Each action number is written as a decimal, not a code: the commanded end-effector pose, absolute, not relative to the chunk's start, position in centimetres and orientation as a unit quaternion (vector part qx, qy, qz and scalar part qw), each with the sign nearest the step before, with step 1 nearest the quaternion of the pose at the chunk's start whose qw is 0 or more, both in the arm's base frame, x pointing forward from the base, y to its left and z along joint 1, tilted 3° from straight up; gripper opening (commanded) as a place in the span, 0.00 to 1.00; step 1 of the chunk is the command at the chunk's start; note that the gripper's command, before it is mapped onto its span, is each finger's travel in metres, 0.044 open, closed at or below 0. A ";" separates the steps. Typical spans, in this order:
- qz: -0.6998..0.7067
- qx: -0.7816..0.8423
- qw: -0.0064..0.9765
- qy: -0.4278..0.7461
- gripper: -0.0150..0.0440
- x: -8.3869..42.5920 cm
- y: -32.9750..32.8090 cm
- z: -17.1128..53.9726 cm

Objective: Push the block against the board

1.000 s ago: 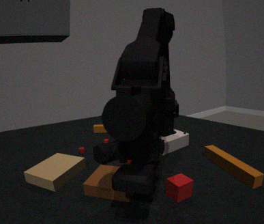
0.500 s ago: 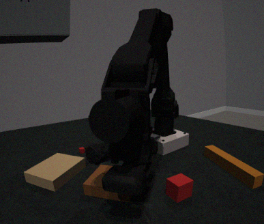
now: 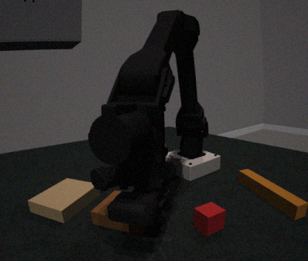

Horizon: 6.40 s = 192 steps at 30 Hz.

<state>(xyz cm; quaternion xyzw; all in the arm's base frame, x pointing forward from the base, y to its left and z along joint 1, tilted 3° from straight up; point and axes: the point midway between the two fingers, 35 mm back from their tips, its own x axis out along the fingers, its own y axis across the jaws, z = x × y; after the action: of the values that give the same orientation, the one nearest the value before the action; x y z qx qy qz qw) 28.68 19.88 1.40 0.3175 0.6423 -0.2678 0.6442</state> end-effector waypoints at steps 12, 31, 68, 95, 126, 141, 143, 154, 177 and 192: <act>-0.267 0.315 0.645 0.643 0.25 27.6 21.3 1.4; -0.267 0.316 0.644 0.644 0.25 25.5 23.5 1.5; 0.018 0.028 0.720 0.694 0.25 31.5 20.3 7.0; 0.241 -0.211 0.688 0.651 0.25 35.7 17.2 7.1; 0.241 -0.211 0.688 0.651 0.25 34.3 16.2 1.5; 0.241 -0.211 0.687 0.652 0.25 33.0 15.2 1.3; 0.241 -0.211 0.687 0.652 0.25 32.8 15.1 1.3; 0.241 -0.211 0.687 0.652 0.25 32.8 15.1 1.3; 0.241 -0.211 0.688 0.651 0.25 35.9 17.3 1.6; 0.241 -0.211 0.689 0.650 0.25 36.1 17.3 7.1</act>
<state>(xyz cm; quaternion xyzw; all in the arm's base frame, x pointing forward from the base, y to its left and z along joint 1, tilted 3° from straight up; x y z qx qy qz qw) 36.00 17.27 5.13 -0.2120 0.6553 0.2406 0.6839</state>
